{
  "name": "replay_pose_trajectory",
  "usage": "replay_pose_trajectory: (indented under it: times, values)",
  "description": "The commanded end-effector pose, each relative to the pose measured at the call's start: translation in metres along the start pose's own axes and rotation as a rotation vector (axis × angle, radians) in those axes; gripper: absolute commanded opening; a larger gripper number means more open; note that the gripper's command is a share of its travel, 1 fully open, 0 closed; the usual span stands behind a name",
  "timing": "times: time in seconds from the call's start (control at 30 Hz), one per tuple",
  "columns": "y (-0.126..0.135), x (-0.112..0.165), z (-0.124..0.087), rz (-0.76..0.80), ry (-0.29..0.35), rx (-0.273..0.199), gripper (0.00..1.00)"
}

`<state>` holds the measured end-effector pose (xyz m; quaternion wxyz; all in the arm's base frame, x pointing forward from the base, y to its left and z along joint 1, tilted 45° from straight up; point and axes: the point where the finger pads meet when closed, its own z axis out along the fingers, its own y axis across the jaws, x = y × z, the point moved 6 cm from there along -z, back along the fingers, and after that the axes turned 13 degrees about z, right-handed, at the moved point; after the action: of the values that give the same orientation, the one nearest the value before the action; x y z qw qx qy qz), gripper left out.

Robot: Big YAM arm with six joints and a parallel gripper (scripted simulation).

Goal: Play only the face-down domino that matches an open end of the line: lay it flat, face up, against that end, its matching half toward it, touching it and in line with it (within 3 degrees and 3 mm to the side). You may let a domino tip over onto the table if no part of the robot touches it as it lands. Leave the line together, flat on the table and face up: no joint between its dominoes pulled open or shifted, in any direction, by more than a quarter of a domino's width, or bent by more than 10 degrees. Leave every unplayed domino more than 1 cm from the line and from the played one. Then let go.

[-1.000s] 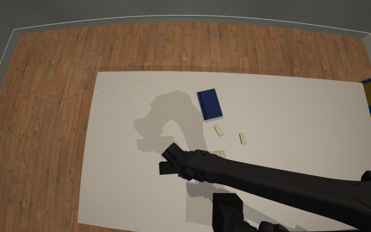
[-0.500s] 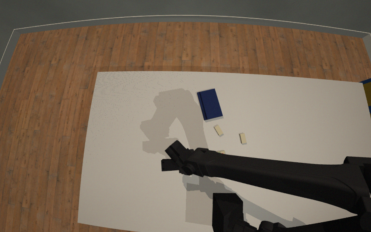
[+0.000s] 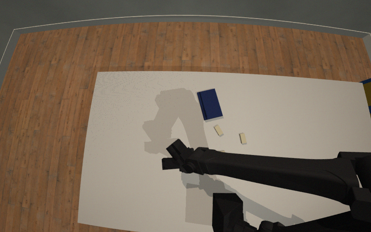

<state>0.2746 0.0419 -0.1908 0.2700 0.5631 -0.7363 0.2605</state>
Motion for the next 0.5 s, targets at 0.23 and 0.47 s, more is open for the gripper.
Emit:
replay_pose_trajectory:
  times: [0.23, 0.47]
  values:
    - [-0.0002, 0.0012, 0.0044, -0.006, -0.001, -0.005, 0.21]
    - [0.0029, 0.0048, 0.011, -0.015, 0.003, -0.016, 0.21]
